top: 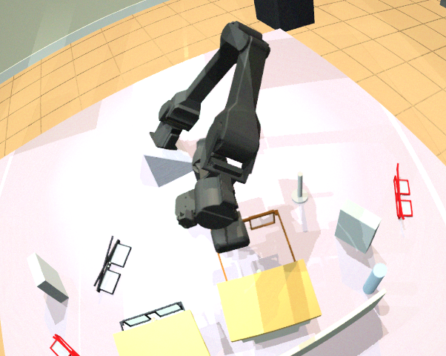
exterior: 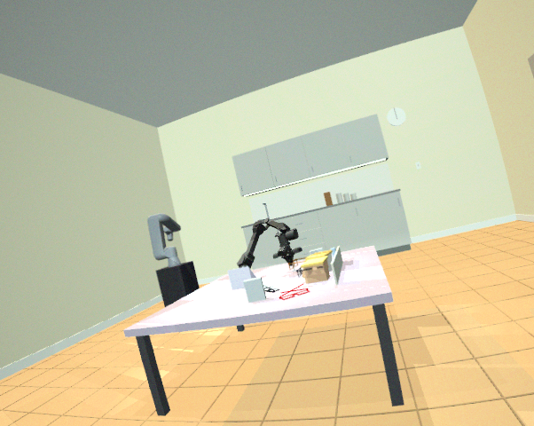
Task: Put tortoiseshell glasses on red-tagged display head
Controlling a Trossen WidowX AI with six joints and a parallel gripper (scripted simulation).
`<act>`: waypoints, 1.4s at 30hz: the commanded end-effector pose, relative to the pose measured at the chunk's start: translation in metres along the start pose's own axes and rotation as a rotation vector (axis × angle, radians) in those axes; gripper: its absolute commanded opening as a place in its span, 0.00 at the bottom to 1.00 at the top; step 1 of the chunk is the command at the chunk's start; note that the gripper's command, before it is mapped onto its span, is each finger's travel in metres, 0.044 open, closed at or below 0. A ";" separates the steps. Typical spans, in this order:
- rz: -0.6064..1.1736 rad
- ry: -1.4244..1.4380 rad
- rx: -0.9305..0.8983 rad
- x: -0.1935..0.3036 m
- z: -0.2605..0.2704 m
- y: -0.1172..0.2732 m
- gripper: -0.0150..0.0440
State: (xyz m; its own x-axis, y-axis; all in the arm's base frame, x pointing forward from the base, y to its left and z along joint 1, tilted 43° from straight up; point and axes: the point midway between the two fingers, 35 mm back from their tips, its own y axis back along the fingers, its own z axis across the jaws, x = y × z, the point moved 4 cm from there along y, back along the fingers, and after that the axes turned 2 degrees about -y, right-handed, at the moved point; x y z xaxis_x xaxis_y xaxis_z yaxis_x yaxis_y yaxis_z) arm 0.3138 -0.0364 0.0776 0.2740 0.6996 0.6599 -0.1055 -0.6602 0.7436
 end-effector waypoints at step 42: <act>0.006 -0.005 0.006 0.003 0.063 -0.004 0.25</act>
State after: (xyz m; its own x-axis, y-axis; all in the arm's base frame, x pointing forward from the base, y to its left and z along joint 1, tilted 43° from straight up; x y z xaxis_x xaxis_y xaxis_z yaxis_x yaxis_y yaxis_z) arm 0.3715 -0.0495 0.0714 0.2712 0.7002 0.6604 -0.1052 -0.6604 0.7435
